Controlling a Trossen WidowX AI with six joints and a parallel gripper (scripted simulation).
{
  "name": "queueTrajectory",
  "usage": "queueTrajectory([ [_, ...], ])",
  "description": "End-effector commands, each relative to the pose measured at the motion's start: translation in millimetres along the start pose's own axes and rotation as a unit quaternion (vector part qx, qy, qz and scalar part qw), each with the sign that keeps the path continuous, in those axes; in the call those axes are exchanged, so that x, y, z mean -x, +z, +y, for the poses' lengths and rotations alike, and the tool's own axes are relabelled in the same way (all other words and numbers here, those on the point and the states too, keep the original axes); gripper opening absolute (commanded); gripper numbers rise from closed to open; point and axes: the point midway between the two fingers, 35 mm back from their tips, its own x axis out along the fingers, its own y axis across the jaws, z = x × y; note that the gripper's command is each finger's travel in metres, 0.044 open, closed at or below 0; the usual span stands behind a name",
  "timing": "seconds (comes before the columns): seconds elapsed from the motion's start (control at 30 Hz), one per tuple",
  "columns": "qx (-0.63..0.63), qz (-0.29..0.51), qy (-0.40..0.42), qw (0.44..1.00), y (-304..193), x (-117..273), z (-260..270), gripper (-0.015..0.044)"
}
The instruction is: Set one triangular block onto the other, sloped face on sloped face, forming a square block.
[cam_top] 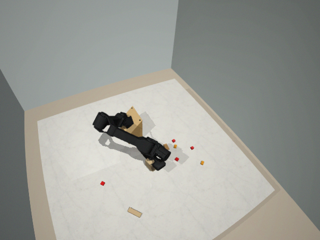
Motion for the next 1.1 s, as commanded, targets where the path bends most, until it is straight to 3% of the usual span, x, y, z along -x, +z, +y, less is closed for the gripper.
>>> queueTrajectory([
  [0.0, -0.001, 0.002, -0.003, 1.0, 0.6, 0.8, -0.2, 0.0],
  [1.07, -0.003, 0.003, -0.004, 1.0, 4.6, -7.8, -0.7, 0.0],
])
